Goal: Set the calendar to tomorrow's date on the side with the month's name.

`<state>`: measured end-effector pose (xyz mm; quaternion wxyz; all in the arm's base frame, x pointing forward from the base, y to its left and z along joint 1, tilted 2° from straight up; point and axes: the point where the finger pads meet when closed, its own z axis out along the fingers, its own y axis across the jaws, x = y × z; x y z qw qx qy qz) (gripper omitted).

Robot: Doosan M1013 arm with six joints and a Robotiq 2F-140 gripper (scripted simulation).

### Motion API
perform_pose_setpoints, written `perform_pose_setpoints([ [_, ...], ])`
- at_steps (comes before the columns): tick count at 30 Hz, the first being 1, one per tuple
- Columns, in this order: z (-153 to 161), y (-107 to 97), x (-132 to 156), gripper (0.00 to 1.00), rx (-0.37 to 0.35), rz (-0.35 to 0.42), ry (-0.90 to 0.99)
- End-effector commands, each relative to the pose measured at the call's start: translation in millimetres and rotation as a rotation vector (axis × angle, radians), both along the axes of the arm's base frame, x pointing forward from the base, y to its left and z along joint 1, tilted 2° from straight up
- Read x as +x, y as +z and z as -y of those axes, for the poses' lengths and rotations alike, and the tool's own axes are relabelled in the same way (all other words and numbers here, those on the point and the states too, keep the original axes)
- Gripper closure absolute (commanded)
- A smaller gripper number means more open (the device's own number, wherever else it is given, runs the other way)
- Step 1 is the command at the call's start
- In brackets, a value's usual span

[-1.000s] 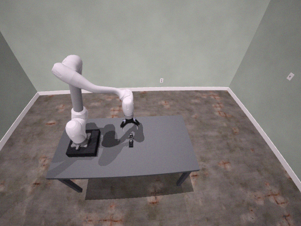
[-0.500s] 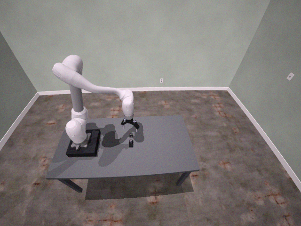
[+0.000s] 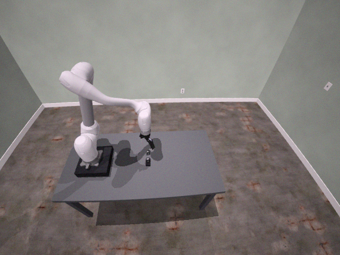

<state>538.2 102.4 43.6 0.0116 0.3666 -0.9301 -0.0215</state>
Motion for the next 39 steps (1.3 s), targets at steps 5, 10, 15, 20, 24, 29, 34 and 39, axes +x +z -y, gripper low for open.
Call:
perform_pose_setpoints([
  [5,0.0,-1.7,-0.1,0.0,-0.022,-0.009,-0.329],
  [10,0.1,-2.6,-0.1,0.0,-0.028,-0.013,-0.495],
  [15,0.1,-2.9,-0.1,0.0,-0.031,-0.015,-0.557],
  [20,0.1,-2.9,-0.1,0.71,-0.031,-0.015,-0.562],
  [24,0.1,-2.9,-0.1,0.71,-0.031,-0.015,-0.562],
  [29,0.1,-2.9,-0.1,0.71,-0.031,-0.015,-0.562],
  [34,0.1,-2.9,-0.1,0.71,-0.031,-0.015,-0.562],
  [39,0.1,-2.9,-0.1,0.71,-0.031,-0.015,-0.562],
])
